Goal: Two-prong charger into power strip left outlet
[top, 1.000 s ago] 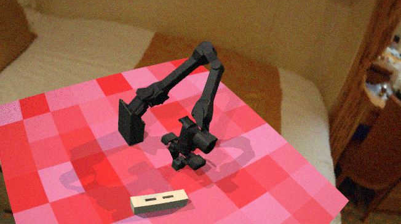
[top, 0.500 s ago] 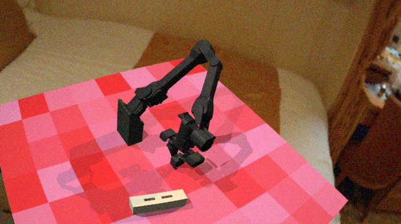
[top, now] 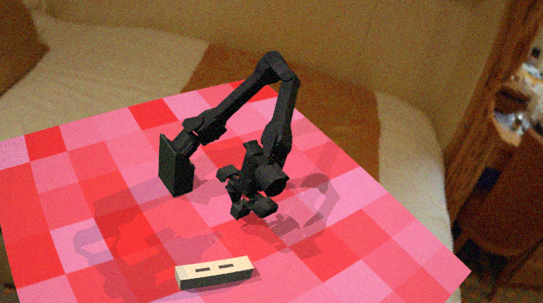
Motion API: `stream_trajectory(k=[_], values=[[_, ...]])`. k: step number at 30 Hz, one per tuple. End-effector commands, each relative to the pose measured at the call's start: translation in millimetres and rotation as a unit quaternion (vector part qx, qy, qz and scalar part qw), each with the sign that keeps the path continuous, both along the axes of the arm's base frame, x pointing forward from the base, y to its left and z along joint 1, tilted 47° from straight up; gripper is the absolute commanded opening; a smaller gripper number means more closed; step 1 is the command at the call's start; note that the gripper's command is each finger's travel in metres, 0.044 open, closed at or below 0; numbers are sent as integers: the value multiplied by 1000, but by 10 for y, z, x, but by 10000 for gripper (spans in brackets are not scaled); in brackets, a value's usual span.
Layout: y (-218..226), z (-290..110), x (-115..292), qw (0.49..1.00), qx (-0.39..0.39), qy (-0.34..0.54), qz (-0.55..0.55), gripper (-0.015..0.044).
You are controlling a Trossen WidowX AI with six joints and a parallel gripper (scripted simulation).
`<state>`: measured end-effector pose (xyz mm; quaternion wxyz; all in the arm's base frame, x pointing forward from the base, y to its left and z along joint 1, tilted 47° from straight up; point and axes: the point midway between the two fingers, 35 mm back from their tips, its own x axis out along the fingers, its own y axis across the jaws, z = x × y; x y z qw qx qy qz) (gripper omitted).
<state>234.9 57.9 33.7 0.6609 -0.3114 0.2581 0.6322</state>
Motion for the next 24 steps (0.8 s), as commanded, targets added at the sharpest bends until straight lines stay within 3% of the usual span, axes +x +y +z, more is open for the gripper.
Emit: stream_trajectory(k=[1, 24], values=[[-29, -4, 23, 1000, 2, 13, -17, 0], [-142, -225, 121, 973, 20, 160, -162, 0]])
